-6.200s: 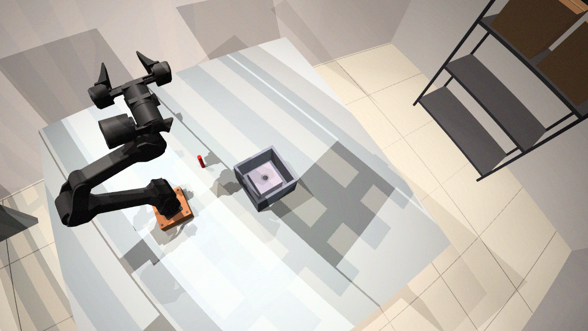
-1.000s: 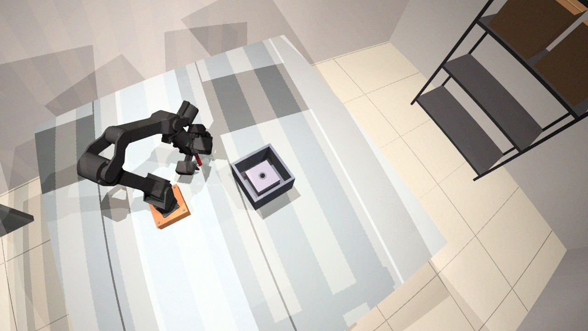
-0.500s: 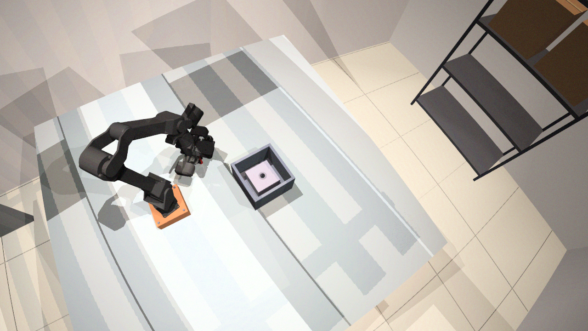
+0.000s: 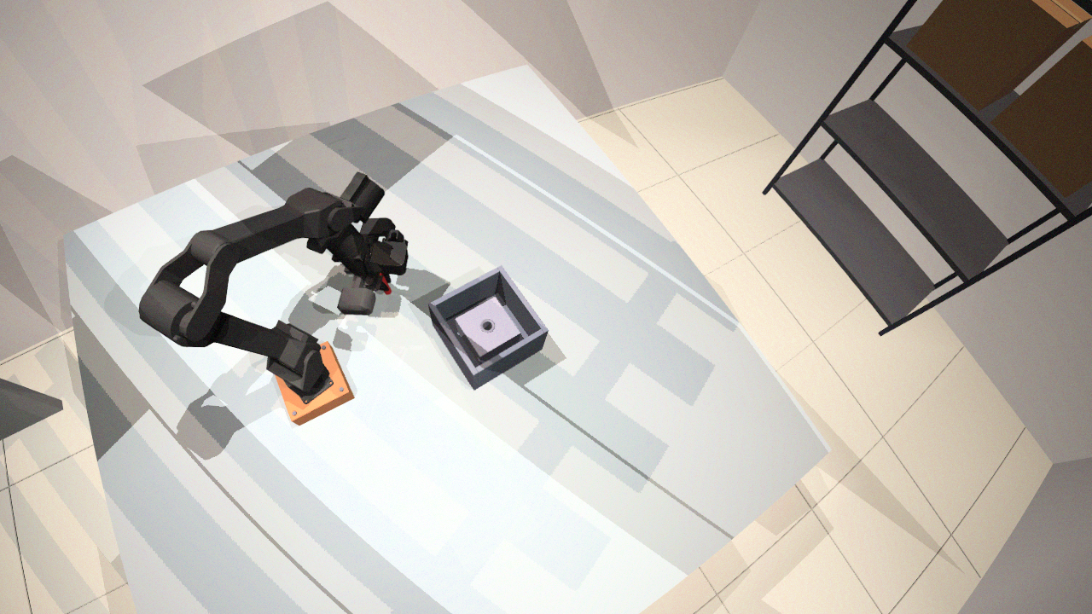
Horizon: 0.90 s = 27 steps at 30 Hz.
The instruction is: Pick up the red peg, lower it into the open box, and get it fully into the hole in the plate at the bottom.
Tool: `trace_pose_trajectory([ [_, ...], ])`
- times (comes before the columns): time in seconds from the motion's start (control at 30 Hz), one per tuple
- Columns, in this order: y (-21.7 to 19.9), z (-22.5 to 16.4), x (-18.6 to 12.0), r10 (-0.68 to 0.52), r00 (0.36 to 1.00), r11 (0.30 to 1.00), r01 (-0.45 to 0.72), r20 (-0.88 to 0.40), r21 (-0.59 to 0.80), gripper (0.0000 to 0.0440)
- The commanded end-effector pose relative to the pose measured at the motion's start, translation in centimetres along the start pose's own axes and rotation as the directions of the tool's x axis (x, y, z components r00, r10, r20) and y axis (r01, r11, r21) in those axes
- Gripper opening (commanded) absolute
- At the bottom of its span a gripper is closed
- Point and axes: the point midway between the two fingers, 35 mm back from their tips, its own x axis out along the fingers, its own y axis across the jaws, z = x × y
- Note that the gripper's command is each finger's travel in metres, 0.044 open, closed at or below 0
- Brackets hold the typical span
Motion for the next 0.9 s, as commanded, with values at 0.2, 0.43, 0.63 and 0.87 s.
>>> trace_pose_trajectory([
  [0.2, 0.7, 4.1, -3.2, 0.005, 0.996, 1.0, -0.003, 0.092, -0.02, 0.0],
  [0.43, 0.3, 7.4, -4.2, -0.016, 0.991, 1.0, 0.016, 0.13, 0.0, 0.0],
  [0.63, -0.5, 9.9, -4.3, -0.037, 0.988, 0.999, 0.032, 0.147, 0.036, 0.0],
  [0.87, -1.4, 12.5, -4.0, -0.06, 0.985, 0.996, 0.048, 0.162, 0.078, 0.0],
])
